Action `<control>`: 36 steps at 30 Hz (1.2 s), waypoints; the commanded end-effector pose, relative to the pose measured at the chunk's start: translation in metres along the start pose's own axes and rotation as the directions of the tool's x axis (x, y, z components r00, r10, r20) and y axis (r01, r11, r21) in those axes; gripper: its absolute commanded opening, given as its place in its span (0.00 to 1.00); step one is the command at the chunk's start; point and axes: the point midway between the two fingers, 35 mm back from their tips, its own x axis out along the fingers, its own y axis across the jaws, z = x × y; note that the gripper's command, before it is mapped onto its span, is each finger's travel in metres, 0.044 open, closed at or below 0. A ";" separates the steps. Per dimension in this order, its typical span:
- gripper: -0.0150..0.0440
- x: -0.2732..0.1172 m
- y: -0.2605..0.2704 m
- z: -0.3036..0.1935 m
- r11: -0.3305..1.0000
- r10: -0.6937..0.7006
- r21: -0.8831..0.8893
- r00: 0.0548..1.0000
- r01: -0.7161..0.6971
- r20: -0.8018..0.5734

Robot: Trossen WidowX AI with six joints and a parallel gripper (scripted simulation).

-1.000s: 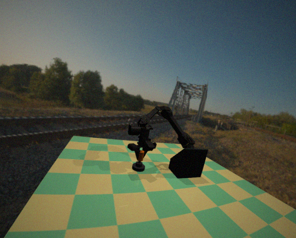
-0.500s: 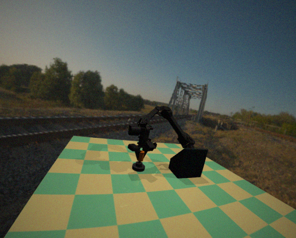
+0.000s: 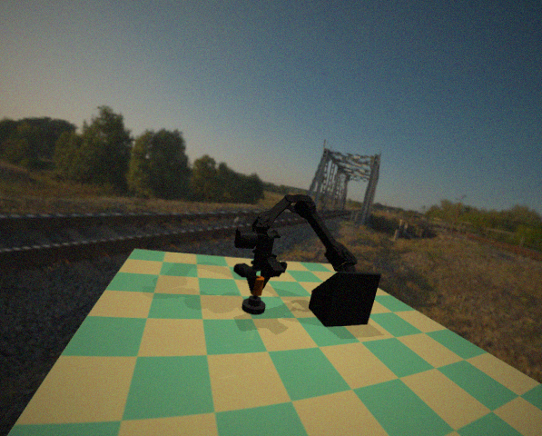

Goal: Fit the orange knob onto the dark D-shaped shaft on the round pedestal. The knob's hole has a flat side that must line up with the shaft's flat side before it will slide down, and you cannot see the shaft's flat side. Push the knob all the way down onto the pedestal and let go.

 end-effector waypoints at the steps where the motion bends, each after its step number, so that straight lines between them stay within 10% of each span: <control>1: 0.25 0.001 0.000 0.001 1.000 -0.001 -0.003 1.000 0.001 0.000; 36: 0.25 -0.002 0.000 0.001 0.977 -0.001 -0.211 1.000 0.001 0.000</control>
